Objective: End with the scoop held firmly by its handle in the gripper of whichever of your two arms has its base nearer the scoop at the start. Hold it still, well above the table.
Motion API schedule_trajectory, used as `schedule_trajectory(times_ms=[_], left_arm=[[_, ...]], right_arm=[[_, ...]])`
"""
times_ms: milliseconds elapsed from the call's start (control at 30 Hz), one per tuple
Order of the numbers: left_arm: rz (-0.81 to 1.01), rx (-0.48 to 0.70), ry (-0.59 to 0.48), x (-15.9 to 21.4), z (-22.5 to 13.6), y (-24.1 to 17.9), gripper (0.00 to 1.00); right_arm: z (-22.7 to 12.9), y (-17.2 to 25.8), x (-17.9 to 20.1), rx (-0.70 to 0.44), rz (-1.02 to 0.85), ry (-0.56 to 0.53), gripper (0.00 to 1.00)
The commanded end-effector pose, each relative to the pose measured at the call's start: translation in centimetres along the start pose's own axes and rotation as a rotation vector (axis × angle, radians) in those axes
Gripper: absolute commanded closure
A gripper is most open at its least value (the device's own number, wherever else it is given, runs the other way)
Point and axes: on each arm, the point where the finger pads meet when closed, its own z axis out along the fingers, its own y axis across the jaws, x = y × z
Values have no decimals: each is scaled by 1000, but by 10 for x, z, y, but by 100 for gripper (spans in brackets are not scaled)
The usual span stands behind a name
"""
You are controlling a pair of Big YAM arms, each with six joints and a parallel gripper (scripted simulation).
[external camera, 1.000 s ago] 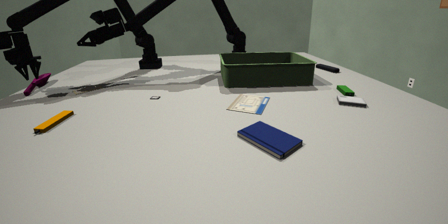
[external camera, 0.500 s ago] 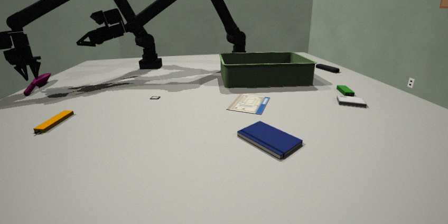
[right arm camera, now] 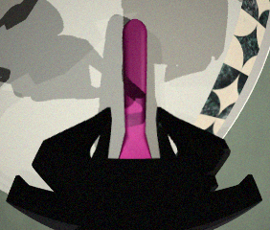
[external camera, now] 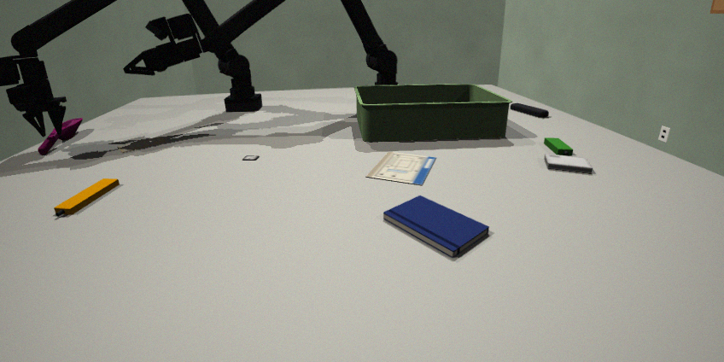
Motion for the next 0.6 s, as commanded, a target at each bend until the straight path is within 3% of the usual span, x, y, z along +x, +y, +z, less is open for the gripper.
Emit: schedule_trajectory(times_ms=[0, 267, 367, 433, 500, 567], left_arm=[[-15, -7, -77, -44, 2, 6, 0], [-15, -7, -77, -44, 2, 6, 0], [-15, -7, -77, -44, 2, 6, 0], [-15, -7, -77, -44, 2, 6, 0], [-15, -7, -77, -44, 2, 6, 0], [-15, -7, -77, -44, 2, 6, 0]], right_arm=[[19, 0, -4, -11, -1, 1, 57], [34, 1, 12, -20, -1, 4, 57], [9, -13, 8, 18, -1, -11, 57], [15, -17, 5, 8, -1, -7, 57], [19, -9, 1, -6, -2, -1, 71], [19, -9, 1, -6, -2, -1, 71]])
